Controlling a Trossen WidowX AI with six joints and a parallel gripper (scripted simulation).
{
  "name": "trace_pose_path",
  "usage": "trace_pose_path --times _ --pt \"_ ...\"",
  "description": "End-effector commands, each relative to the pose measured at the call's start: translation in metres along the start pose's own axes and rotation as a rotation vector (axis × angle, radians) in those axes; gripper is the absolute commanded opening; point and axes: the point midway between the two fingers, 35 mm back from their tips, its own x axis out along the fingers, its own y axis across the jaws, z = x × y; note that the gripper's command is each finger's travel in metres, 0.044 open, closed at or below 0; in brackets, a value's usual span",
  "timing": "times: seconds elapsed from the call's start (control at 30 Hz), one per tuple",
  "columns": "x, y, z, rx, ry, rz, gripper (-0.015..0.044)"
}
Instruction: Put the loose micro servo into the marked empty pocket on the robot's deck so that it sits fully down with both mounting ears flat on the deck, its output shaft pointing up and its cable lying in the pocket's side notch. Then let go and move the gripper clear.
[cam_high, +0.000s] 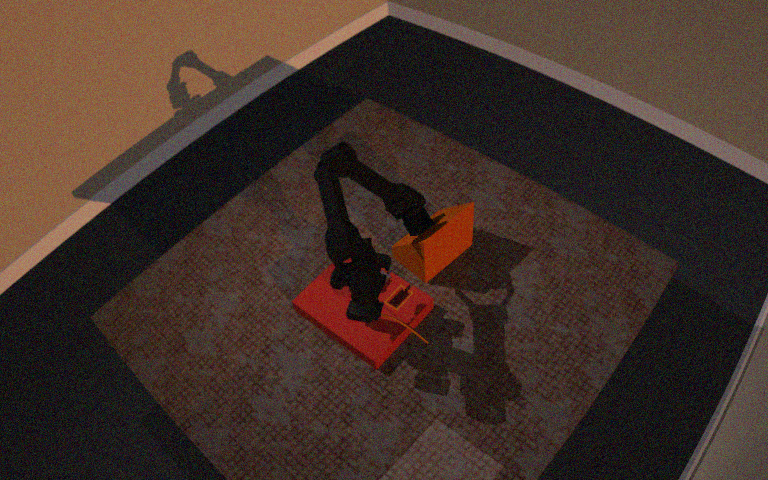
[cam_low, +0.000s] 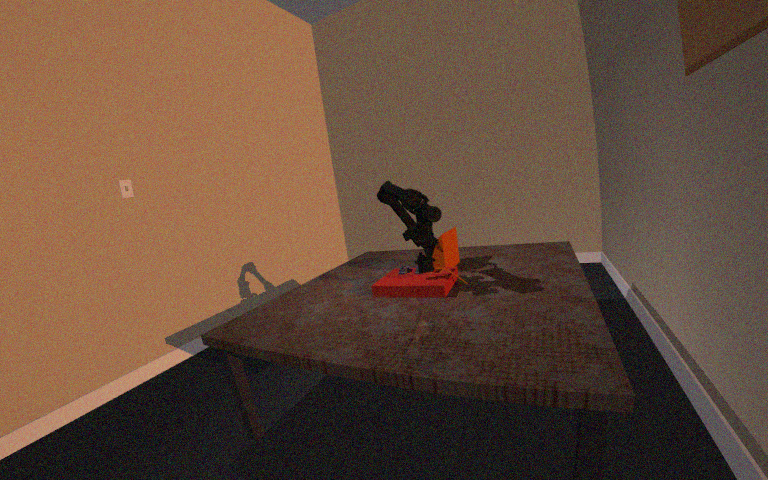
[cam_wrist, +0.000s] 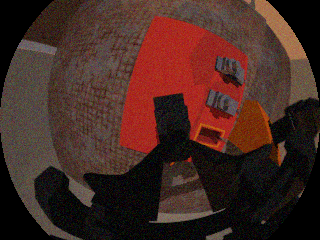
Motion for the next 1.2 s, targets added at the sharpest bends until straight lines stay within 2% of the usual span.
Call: trace_pose_path --times 0.0,0.9,1.17 --pt "-0.0013 0.0012 -0.0014 -0.151 0.003 0.005 0.0000" --pt "-0.0014 0.0012 -0.0014 -1.075 0.000 0.006 0.0000" --pt "-0.0014 0.0006 -0.0017 -1.097 0.000 0.006 0.0000"
